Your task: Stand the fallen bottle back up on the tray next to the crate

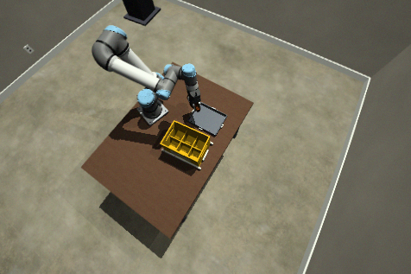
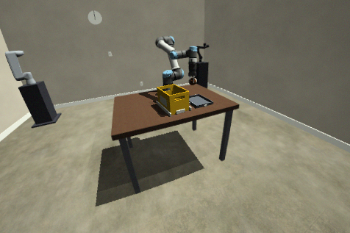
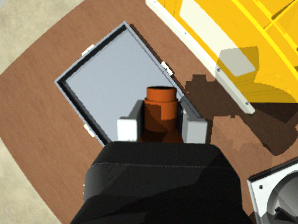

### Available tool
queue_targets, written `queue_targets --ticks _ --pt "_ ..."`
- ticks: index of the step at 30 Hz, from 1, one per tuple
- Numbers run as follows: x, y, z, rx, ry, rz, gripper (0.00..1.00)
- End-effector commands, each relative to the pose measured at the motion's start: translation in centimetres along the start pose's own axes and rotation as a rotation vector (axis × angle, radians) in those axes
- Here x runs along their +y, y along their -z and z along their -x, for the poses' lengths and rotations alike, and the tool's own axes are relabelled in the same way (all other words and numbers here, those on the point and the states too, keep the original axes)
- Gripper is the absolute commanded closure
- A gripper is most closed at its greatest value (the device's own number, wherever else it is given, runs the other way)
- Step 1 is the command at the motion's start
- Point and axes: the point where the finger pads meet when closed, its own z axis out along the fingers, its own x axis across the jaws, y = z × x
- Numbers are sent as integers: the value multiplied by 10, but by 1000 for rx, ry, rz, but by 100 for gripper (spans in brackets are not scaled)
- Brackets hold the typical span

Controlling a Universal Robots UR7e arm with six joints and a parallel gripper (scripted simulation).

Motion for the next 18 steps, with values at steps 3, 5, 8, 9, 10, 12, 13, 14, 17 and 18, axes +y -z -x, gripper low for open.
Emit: queue_targets --ticks 3,5,8,9,10,12,13,14,17,18 --pt "1 -1 0 2 1 -45 100" --pt "1 -1 0 2 1 -60 100" --pt "1 -1 0 2 1 -81 100" --pt "1 -1 0 2 1 -88 100" --pt "1 -1 0 2 1 -95 100" --pt "1 -1 0 2 0 -102 100" --pt "1 -1 0 2 0 -102 100" --pt "1 0 0 1 0 -108 100" --pt "1 0 0 0 0 -125 100" --pt "1 0 0 0 0 -129 100"
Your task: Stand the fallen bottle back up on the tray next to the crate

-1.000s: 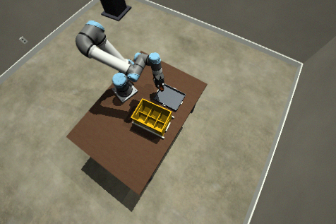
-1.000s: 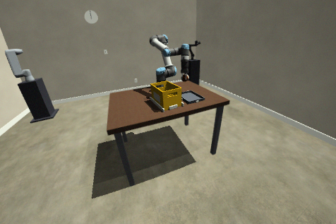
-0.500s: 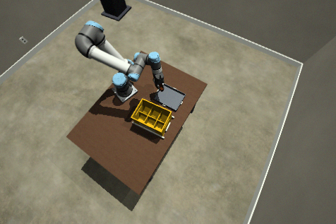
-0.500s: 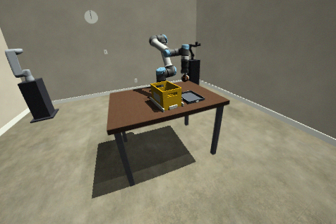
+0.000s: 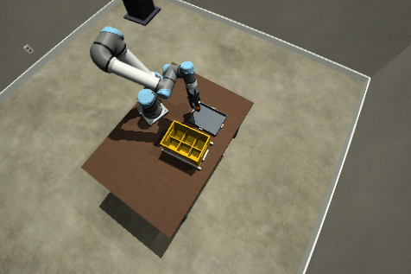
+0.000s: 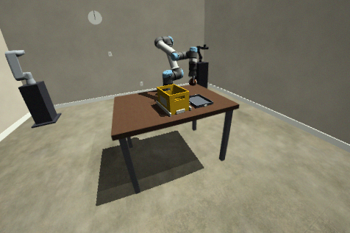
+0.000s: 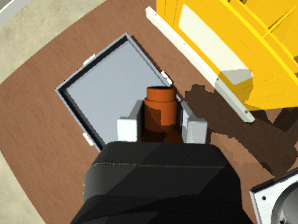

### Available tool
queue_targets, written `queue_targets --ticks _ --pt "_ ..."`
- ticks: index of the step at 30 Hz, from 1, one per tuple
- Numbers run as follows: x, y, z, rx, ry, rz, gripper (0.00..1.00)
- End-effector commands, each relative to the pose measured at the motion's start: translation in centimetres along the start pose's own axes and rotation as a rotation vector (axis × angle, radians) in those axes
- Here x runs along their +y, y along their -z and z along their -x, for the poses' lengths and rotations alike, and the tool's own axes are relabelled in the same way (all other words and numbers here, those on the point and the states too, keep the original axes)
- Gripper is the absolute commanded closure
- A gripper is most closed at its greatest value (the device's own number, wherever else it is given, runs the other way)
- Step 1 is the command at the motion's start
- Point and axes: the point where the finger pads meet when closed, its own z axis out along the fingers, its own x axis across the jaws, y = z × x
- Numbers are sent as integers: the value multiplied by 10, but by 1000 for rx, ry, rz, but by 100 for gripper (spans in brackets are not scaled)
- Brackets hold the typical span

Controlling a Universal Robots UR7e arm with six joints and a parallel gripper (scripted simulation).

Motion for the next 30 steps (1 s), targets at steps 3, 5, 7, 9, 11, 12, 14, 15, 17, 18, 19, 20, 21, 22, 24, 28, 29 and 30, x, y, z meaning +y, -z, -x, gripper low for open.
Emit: queue_targets --ticks 3,5,7,9,11,12,14,15,17,18,19,20,21,22,24,28,29,30 --pt "0 0 0 -1 -3 -42 100" --pt "0 1 0 -2 -4 -47 100" --pt "0 1 0 -2 -4 -50 100" --pt "0 1 0 -2 -4 -52 100" --pt "0 1 0 -2 -4 -52 100" --pt "0 1 0 -2 -4 -52 100" --pt "-1 1 0 -3 -5 -53 100" --pt "-1 1 0 -3 -6 -53 100" --pt "-1 1 0 -3 -6 -53 100" --pt "-1 1 0 -3 -6 -53 100" --pt "-1 1 0 -3 -6 -53 100" --pt "-1 1 0 -3 -5 -53 100" --pt "-1 1 0 -3 -5 -53 100" --pt "-1 1 0 -3 -5 -53 100" --pt "-1 1 0 -3 -5 -53 100" --pt "-1 1 0 -3 -5 -52 100" --pt "-1 1 0 -3 -5 -52 100" --pt "-1 1 0 -3 -5 -52 100"
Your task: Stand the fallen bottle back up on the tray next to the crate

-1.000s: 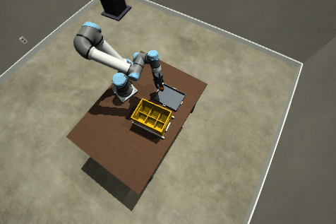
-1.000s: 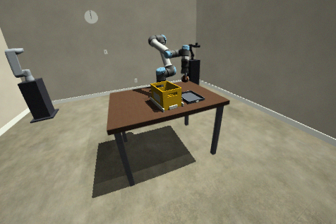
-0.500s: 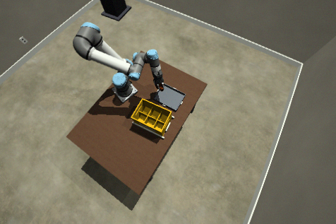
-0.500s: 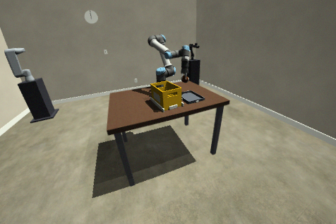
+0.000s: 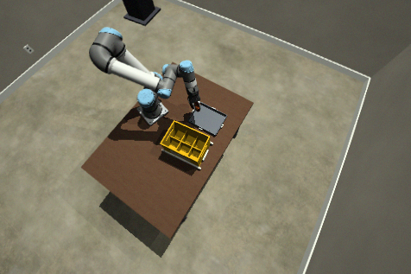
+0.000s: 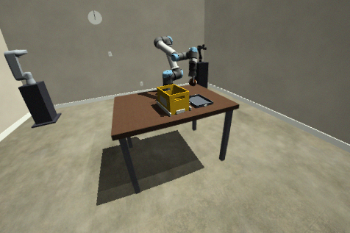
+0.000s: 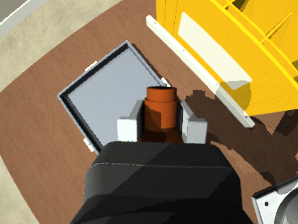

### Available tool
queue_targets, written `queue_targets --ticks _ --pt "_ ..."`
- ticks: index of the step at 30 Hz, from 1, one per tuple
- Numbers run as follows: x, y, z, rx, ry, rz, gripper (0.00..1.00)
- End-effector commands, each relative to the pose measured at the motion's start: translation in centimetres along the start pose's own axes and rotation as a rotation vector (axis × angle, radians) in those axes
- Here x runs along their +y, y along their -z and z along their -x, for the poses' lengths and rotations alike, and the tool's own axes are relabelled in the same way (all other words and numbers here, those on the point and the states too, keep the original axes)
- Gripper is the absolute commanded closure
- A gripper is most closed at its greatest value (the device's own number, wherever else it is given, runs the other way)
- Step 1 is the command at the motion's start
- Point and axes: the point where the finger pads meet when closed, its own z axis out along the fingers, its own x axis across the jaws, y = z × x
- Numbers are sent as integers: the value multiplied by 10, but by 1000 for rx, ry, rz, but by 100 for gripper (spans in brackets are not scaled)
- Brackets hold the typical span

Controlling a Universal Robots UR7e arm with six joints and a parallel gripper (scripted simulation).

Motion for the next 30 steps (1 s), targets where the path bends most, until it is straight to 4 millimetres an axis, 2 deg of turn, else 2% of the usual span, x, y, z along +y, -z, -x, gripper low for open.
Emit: queue_targets --ticks 1,30 --pt "1 -1 0 1 1 0 100" --pt "2 -2 0 5 4 -20 100"
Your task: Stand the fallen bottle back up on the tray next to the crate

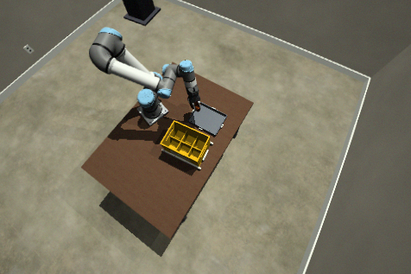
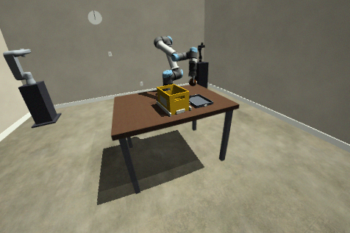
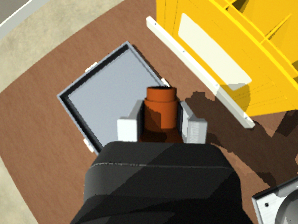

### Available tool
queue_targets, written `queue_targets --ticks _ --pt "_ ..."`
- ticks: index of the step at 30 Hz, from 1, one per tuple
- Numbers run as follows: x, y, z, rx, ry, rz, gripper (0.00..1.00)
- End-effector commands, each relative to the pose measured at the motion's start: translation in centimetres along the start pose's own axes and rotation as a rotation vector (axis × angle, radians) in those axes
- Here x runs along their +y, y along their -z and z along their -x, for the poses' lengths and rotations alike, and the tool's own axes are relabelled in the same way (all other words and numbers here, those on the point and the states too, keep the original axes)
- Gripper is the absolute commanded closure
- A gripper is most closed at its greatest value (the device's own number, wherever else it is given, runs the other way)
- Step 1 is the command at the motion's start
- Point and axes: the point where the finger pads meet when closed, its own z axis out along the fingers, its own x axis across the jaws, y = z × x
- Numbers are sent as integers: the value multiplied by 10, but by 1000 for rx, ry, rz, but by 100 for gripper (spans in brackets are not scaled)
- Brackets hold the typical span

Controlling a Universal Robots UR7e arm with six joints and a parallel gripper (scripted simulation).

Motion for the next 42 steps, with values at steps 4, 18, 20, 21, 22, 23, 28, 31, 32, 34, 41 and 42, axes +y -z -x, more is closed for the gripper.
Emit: queue_targets --ticks 4,18,20,21,22,23,28,31,32,34,41,42 --pt "2 -3 0 6 4 -22 100" --pt "2 -3 0 6 4 -117 100" --pt "2 -3 0 6 4 -117 100" --pt "2 -3 0 6 4 -123 100" --pt "2 -3 0 6 4 -129 100" --pt "2 -2 -1 5 4 -135 100" --pt "3 -2 -1 4 3 -156 100" --pt "3 -2 -1 3 3 -163 100" --pt "3 -2 -1 3 3 -164 100" --pt "3 -2 -1 3 2 -165 100" --pt "1 -1 0 1 0 -167 100" --pt "1 -1 0 2 0 -167 100"
